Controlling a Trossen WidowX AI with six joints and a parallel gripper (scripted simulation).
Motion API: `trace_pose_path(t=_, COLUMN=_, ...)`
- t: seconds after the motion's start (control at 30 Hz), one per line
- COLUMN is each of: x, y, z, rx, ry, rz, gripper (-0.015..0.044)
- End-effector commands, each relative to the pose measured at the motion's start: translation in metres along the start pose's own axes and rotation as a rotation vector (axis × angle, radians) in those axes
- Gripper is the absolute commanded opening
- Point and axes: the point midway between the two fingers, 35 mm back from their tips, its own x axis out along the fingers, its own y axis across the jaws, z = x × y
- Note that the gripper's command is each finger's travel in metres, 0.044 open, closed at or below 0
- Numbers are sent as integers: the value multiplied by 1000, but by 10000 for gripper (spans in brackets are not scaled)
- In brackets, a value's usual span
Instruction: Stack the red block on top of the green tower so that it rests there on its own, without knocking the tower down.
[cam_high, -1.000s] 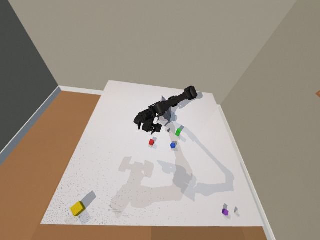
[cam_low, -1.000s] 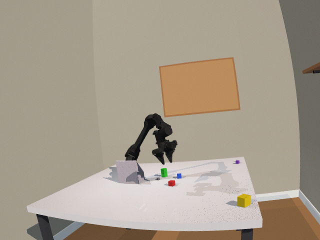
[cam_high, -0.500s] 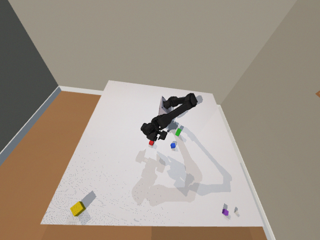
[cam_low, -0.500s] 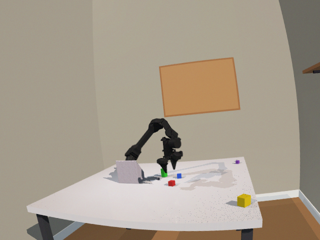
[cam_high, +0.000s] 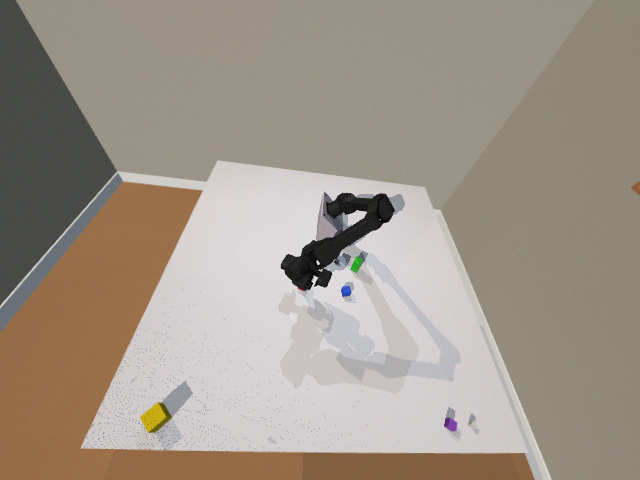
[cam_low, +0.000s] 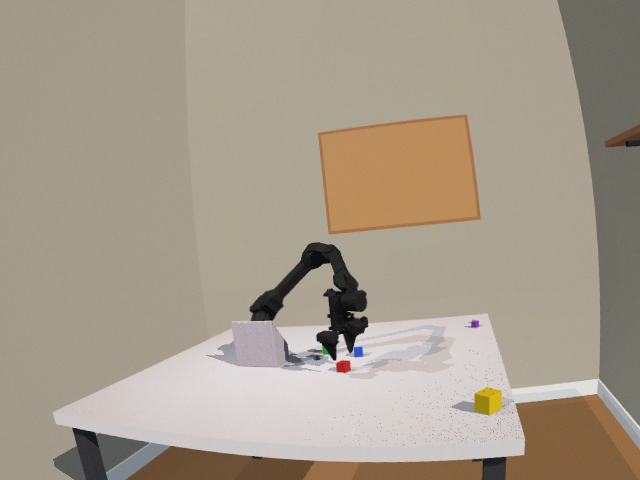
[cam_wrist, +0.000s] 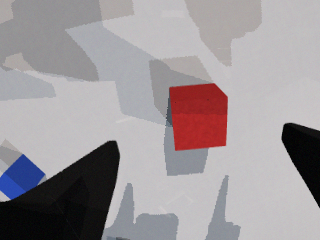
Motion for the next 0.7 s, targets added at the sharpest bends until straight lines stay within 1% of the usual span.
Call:
trace_pose_path(t=0.0, x=4, y=-2, z=-1, rx=11, ry=1, rz=6, gripper=440)
trace_pose_path(t=0.67, x=36, y=-2, z=-1, rx=11, ry=2, rz=7, gripper=440)
